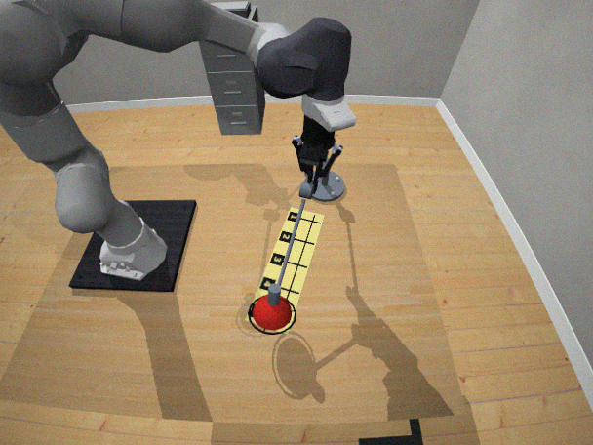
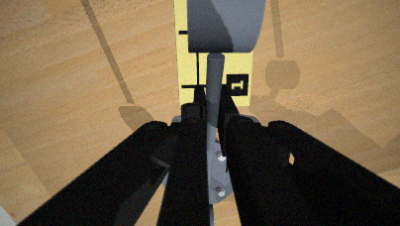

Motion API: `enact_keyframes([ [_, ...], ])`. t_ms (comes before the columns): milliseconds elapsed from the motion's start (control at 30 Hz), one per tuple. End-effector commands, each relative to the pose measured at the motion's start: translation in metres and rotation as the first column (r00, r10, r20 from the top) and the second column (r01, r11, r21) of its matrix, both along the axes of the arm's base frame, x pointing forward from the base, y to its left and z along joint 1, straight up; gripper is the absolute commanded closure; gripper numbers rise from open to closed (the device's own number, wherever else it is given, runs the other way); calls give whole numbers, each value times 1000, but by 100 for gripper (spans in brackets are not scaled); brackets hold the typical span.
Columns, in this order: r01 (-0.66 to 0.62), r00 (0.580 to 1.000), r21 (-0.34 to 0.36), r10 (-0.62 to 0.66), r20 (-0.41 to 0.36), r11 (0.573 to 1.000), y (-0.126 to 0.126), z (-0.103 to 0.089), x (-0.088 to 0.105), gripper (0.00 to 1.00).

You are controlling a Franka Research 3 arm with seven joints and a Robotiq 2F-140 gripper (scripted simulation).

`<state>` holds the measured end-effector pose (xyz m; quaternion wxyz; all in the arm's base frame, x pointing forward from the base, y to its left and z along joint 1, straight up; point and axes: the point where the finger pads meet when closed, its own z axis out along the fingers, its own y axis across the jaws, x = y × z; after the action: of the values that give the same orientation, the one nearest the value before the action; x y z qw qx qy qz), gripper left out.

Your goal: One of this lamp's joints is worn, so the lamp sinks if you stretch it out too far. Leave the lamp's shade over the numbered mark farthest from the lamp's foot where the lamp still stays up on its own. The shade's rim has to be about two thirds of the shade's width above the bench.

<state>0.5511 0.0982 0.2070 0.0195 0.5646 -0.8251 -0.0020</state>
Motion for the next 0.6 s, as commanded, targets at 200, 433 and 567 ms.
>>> enact_keyframes([
  [200, -15, 999, 10, 15, 28, 1000, 11, 19, 7, 90],
  [433, -20, 999, 13, 20, 37, 1000, 15, 25, 9, 90],
  [567, -20, 999, 13, 20, 37, 1000, 16, 27, 9, 90],
])
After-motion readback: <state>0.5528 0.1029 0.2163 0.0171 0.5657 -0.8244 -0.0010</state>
